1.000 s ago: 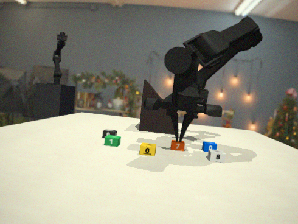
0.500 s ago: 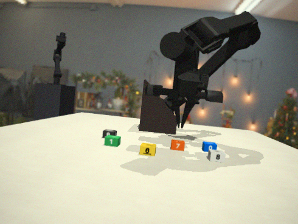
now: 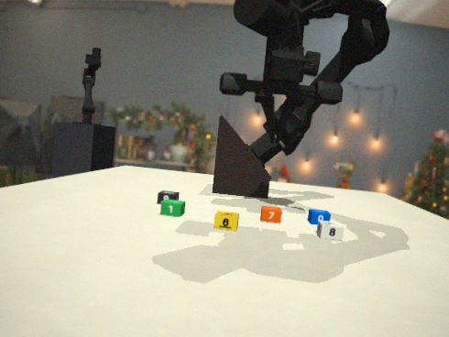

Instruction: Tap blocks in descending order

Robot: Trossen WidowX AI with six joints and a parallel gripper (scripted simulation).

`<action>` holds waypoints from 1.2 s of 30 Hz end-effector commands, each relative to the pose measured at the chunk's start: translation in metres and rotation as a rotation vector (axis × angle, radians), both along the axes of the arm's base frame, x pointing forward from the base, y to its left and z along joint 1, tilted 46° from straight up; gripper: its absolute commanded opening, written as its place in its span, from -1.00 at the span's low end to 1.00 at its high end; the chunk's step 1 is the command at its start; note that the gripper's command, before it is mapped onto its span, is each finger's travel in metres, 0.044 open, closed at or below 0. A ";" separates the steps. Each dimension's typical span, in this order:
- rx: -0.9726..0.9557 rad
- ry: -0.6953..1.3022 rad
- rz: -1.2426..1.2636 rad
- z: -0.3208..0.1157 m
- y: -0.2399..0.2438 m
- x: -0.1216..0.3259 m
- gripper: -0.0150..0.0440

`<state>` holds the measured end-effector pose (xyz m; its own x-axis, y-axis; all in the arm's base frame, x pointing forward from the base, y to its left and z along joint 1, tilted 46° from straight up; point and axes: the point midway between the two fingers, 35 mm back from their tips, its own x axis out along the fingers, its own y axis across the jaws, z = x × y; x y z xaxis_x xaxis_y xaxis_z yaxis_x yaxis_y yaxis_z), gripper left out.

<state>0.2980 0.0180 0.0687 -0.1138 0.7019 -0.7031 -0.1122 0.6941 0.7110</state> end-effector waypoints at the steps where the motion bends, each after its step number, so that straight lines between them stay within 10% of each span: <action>1: -0.003 -0.005 0.003 -0.012 -0.011 0.034 -0.42; 36: 0.000 -0.009 0.003 -0.104 0.048 0.063 -0.42</action>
<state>0.3643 0.0600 -0.0302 -0.1028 0.6994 -0.7073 -0.1262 0.6962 0.7067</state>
